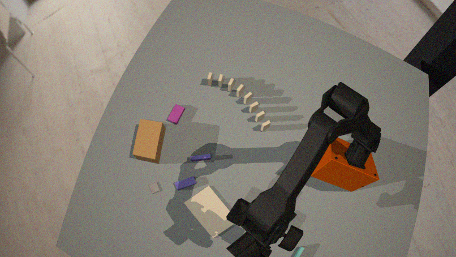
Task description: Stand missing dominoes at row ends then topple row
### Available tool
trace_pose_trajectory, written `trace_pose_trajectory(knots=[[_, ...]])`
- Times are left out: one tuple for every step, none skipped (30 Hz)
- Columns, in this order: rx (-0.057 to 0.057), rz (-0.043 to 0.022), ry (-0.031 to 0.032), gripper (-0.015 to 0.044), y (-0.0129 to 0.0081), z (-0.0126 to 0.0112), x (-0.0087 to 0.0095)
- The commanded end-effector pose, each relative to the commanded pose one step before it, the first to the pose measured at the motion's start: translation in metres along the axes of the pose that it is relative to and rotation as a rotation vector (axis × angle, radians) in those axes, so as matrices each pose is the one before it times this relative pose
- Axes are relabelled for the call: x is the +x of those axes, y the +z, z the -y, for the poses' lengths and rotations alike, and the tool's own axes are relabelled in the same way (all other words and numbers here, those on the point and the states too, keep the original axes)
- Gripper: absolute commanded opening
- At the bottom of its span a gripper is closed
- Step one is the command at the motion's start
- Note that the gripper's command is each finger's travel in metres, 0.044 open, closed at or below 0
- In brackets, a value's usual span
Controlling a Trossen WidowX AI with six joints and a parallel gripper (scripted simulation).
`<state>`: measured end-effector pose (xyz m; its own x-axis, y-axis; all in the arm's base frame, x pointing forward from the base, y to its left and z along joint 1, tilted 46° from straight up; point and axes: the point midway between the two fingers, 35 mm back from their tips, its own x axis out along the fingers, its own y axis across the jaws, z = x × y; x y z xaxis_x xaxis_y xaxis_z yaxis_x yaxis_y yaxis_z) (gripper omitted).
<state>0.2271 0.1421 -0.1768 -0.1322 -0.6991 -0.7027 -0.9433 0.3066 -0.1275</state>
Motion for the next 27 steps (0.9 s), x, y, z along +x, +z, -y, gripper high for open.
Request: trace_pose_trajectory(knots=[[-0.0355, 0.00260, 0.00797, 0.0107, 0.00219, -0.00056, 0.00009], [0.0000, 0.00000, 0.00000, 0.0107, 0.00000, 0.00000, 0.00000], [0.0002, 0.00259, 0.00272, 0.0107, 0.00018, -0.00009, 0.00064], [0.0005, 0.00781, 0.00812, 0.0107, 0.00054, -0.00025, 0.00192], [0.0008, 0.01317, 0.01335, 0.0107, 0.00087, -0.00040, 0.00316], [0.0009, 0.01625, 0.01589, 0.0107, 0.00100, -0.00044, 0.00376], [0.0008, 0.01653, 0.01554, 0.0107, 0.00093, -0.00039, 0.00369], [0.0007, 0.01681, 0.01519, 0.0107, 0.00086, -0.00034, 0.00361], [0.0007, 0.01708, 0.01482, 0.0107, 0.00080, -0.00029, 0.00353], [0.0006, 0.01734, 0.01446, 0.0107, 0.00073, -0.00025, 0.00344], [0.0005, 0.01760, 0.01408, 0.0107, 0.00066, -0.00020, 0.00336], [0.0004, 0.01785, 0.01370, 0.0107, 0.00060, -0.00016, 0.00327], [0.0004, 0.01809, 0.01332, 0.0107, 0.00054, -0.00012, 0.00318], [0.0003, 0.01833, 0.01293, 0.0107, 0.00047, -0.00008, 0.00308], [0.0002, 0.01856, 0.01254, 0.0107, 0.00041, -0.00005, 0.00299], [0.0001, 0.01879, 0.01214, 0.0107, 0.00035, -0.00002, 0.00289], [0.0000, 0.01900, 0.01174, 0.0107, 0.00029, 0.00001, 0.00279], [-0.0001, 0.01921, 0.01133, 0.0107, 0.00023, 0.00004, 0.00269], [-0.0002, 0.01941, 0.01092, 0.0107, 0.00018, 0.00007, 0.00258], [-0.0003, 0.01961, 0.01051, 0.0107, 0.00012, 0.00009, 0.00248], [-0.0004, 0.01980, 0.01009, 0.0107, 0.00007, 0.00011, 0.00237], [-0.0005, 0.01997, 0.00967, 0.0107, 0.00002, 0.00013, 0.00226], [-0.0006, 0.02016, 0.00924, 0.0107, -0.00003, 0.00015, 0.00215], [-0.0007, 0.02032, 0.00881, 0.0107, -0.00008, 0.00016, 0.00204], [-0.0008, 0.02048, 0.00838, 0.0107, -0.00012, 0.00018, 0.00192], [-0.0009, 0.02062, 0.00795, 0.0107, -0.00016, 0.00019, 0.00181], [-0.0011, 0.02076, 0.00751, 0.0107, -0.00020, 0.00019, 0.00169]])
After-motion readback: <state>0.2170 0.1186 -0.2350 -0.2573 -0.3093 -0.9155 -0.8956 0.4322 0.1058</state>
